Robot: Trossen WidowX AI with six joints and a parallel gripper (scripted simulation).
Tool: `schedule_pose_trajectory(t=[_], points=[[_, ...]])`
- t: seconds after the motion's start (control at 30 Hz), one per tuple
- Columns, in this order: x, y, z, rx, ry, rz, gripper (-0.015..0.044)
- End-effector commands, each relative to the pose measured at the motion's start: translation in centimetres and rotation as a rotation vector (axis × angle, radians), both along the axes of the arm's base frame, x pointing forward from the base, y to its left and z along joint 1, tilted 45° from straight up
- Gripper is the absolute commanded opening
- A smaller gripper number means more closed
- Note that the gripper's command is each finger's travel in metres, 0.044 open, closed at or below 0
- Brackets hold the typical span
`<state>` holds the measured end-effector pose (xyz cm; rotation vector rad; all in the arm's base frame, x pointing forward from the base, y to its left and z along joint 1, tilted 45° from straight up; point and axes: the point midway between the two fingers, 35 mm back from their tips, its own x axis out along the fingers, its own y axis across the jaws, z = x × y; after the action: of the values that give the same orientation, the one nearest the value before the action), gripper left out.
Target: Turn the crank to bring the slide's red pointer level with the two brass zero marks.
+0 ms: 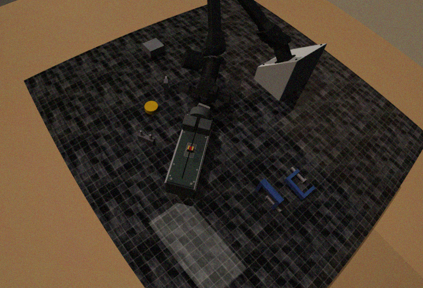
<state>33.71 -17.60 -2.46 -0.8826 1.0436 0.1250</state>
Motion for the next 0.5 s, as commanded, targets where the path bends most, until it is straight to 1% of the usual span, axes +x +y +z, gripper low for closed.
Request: schedule_pose_trajectory(t=[0.0, 0.2, 0.47], points=[[0.00, 0.00, 0.00, 0.000, 0.000, 0.000, 0.0000], [0.00, 0.00, 0.00, 0.000, 0.000, 0.000, 0.0000], [0.00, 0.00, 0.00, 0.000, 0.000, 0.000, 0.0210]])
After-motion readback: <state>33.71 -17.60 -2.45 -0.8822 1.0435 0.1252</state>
